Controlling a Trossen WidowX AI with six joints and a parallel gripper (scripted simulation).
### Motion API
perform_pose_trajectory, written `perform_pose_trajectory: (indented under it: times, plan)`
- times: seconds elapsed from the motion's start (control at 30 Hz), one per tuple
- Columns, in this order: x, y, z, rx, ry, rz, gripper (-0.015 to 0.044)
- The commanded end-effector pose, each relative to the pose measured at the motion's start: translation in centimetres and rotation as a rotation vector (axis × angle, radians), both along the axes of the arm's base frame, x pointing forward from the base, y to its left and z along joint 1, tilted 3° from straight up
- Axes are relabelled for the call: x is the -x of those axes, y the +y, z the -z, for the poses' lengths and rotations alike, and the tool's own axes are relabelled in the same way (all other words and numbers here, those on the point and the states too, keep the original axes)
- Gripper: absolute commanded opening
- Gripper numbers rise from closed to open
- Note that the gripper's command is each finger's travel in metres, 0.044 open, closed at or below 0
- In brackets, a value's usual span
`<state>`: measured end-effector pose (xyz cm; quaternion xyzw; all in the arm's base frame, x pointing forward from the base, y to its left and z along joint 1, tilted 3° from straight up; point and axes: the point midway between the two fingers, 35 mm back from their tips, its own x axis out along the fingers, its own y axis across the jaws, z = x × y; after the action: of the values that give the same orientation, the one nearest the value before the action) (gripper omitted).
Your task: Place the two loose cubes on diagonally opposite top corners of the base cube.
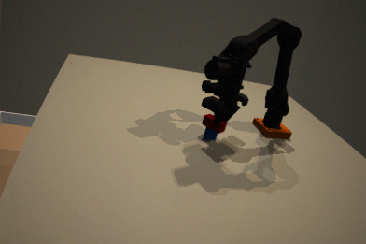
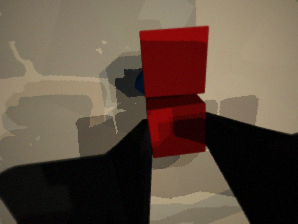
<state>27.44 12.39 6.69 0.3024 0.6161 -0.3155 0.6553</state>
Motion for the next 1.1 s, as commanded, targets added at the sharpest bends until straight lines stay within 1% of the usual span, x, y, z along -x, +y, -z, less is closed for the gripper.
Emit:
perform_pose_trajectory:
  times: [0.0,0.03,0.17,0.33,0.43,1.07]
  plan:
    - [0.0,0.0,0.0,0.003,-0.001,-0.004,0.0105]
    - [0.0,0.0,0.0,0.003,-0.001,-0.004,0.0105]
    - [0.0,0.0,0.0,0.003,-0.001,-0.004,0.0205]
    - [0.0,0.0,0.0,0.003,-0.001,-0.004,0.0205]
    - [0.0,0.0,-0.8,0.000,0.000,0.000,0.0205]
    - [0.1,0.1,-2.5,0.000,0.000,0.000,0.0205]
